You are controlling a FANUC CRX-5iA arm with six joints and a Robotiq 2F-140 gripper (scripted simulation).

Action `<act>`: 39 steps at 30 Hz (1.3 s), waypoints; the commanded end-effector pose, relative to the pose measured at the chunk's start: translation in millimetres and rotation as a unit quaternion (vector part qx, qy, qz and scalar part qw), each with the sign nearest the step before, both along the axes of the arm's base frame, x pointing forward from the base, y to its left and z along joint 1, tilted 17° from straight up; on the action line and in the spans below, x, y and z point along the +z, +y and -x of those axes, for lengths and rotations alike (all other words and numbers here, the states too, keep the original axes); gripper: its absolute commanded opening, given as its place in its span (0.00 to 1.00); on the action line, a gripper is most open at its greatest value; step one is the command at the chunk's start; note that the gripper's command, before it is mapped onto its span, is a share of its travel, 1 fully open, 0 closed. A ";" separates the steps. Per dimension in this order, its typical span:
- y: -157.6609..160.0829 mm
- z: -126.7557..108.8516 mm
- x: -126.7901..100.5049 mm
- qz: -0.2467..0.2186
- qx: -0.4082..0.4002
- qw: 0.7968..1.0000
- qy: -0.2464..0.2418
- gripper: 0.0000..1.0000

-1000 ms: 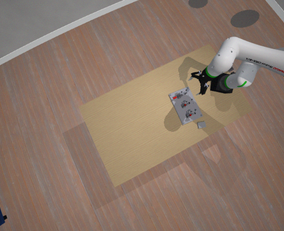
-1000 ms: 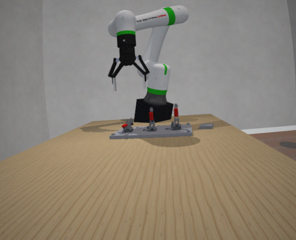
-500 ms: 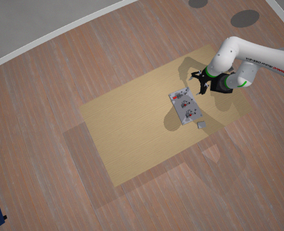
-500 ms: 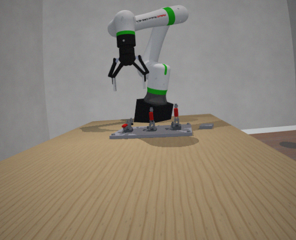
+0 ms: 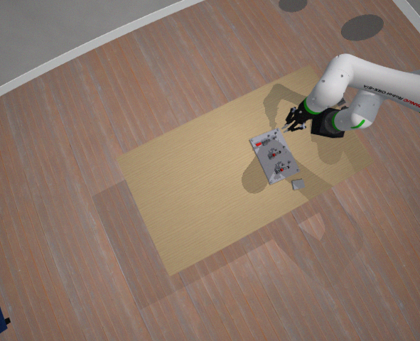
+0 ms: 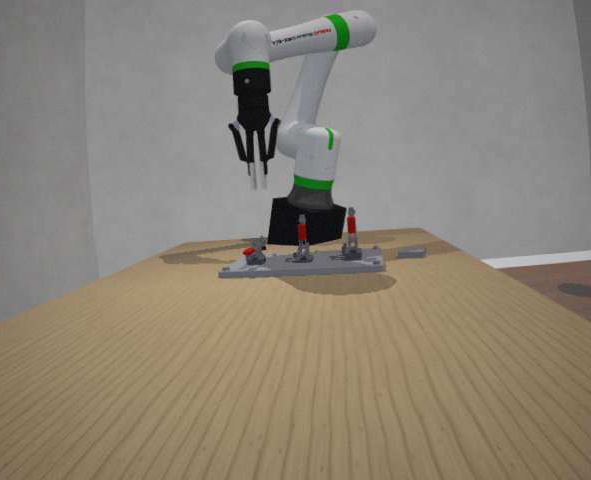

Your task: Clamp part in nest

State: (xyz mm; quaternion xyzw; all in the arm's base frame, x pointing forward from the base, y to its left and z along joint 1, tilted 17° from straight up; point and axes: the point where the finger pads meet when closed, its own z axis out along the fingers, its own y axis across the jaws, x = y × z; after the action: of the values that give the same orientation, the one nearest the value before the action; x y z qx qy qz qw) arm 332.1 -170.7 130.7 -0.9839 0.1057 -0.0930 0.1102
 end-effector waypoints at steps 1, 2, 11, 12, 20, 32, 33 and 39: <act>-0.2 -0.1 0.2 0.000 0.000 1.000 0.000 0.00; -0.2 -0.1 0.2 0.000 0.000 1.000 0.000 0.00; -0.2 -0.1 0.2 0.000 0.000 1.000 0.000 0.00; -0.2 -0.1 0.2 0.000 0.000 1.000 0.000 0.00; -0.2 -0.1 0.2 0.000 0.000 1.000 0.000 0.58; -0.2 -0.1 0.2 0.000 0.000 1.000 0.000 0.58; -0.2 -0.1 0.2 0.000 0.000 1.000 0.000 0.58; -0.2 -0.1 0.2 0.000 0.000 1.000 0.000 0.58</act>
State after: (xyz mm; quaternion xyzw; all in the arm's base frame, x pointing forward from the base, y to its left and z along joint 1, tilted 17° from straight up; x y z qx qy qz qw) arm 332.1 -170.7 130.7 -0.9839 0.1057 -0.0930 0.1102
